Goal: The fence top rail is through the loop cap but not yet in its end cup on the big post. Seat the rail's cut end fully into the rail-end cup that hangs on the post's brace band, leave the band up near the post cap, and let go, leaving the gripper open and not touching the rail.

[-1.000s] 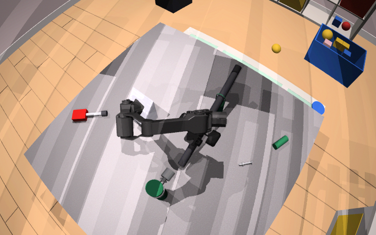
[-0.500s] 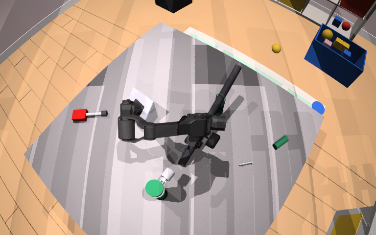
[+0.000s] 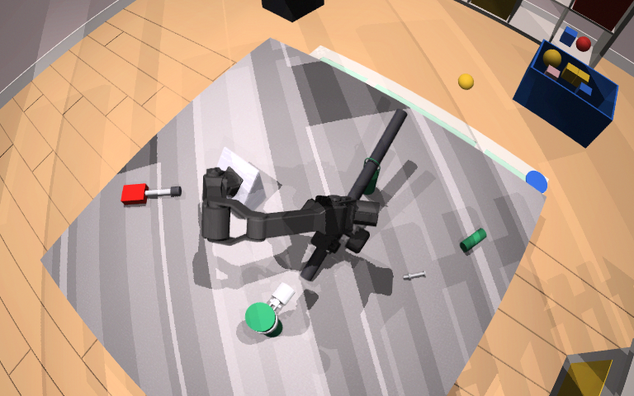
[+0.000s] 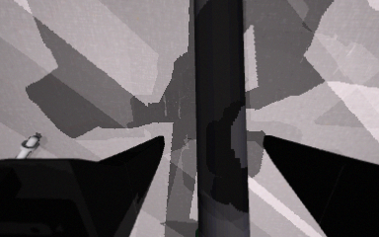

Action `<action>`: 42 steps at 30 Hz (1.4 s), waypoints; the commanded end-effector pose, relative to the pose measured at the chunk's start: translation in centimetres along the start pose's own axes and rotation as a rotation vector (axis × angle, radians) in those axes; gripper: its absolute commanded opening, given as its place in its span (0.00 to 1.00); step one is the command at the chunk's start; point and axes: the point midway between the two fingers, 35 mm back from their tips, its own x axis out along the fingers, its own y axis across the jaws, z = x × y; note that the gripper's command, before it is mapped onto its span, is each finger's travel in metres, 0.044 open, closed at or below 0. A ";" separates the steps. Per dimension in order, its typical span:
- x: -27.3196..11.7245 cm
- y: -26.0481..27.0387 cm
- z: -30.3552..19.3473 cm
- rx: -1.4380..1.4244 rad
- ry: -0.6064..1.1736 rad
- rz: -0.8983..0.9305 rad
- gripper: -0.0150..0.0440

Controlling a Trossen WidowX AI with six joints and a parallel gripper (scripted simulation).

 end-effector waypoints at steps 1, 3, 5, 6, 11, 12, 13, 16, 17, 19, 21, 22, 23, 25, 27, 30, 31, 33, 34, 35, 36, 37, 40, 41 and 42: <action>0.8 -0.2 0.1 -0.006 -0.008 -0.003 1.00; 0.9 -0.2 0.1 -0.006 -0.008 -0.003 1.00; 0.9 -0.2 0.1 -0.006 -0.008 -0.003 0.91; 0.9 -0.2 0.1 -0.006 -0.008 -0.003 0.87; 0.9 -0.2 0.1 -0.006 -0.008 -0.003 0.64; 0.9 -0.2 0.1 -0.006 -0.008 -0.003 0.60; 0.9 -0.2 0.1 -0.006 -0.008 -0.003 0.56; 0.9 -0.2 0.1 -0.006 -0.008 -0.003 0.49; 0.9 -0.2 0.1 -0.006 -0.008 -0.003 0.48; 0.9 -0.2 0.1 -0.006 -0.008 -0.003 0.45; 0.9 -0.2 0.1 -0.006 -0.008 -0.003 0.43; 0.8 -0.2 0.1 -0.006 -0.008 -0.003 0.39; 0.7 -0.2 0.1 -0.006 -0.008 -0.003 0.34; 0.4 -0.2 0.1 -0.006 -0.008 -0.003 0.25; 0.3 -0.2 0.1 -0.006 -0.010 -0.003 0.25; -0.1 -0.3 0.3 -0.005 -0.033 -0.010 0.25; -0.4 -0.3 0.4 -0.004 -0.045 -0.013 0.25; -1.0 -0.4 0.8 -0.003 -0.076 -0.020 0.25; -1.3 -0.4 1.0 -0.003 -0.092 -0.023 0.25; -1.6 -0.4 1.1 -0.002 -0.108 -0.026 0.25; -1.9 -0.4 1.3 -0.002 -0.125 -0.028 0.25; -2.3 -0.4 1.5 -0.002 -0.141 -0.029 0.25; -3.3 -0.4 2.1 -0.002 -0.191 -0.030 0.25; -3.7 -0.4 2.3 -0.003 -0.207 -0.030 0.25; -4.1 -0.4 2.5 -0.003 -0.224 -0.029 0.25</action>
